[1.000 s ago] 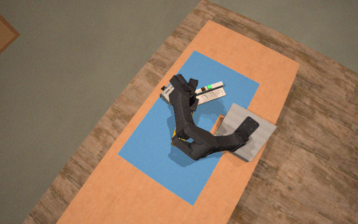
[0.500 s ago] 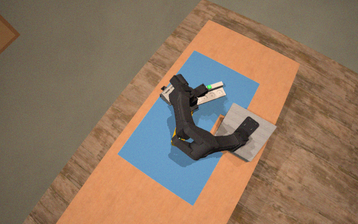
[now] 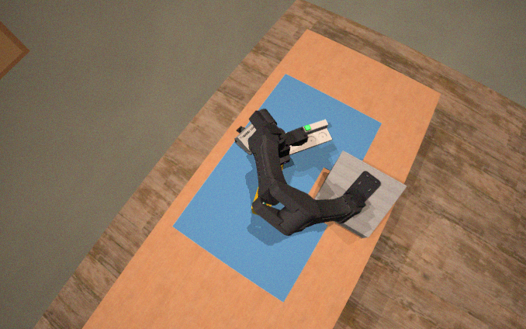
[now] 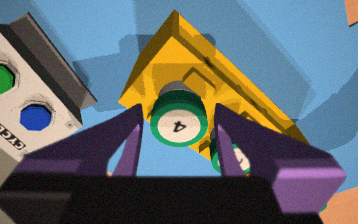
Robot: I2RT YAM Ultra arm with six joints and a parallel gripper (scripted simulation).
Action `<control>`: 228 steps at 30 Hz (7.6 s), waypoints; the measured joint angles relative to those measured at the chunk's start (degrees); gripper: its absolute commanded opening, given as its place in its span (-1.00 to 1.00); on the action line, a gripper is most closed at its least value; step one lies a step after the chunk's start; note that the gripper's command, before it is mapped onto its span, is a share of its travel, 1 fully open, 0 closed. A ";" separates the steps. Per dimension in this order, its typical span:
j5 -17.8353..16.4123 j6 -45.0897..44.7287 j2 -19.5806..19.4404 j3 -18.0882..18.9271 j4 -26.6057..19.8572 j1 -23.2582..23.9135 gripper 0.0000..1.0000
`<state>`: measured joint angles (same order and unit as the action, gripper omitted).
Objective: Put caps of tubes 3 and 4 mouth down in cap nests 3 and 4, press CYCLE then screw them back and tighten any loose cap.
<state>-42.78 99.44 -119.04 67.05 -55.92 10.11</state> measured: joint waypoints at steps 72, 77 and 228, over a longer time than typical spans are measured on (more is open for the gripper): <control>0.15 -117.07 -0.04 0.44 -0.79 0.02 -1.00; 0.15 -118.49 -0.04 0.44 -0.81 0.15 -1.00; 0.11 -102.42 -0.04 0.24 -0.66 0.17 -0.02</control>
<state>-42.68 -2.98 -119.09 67.29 -56.58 10.28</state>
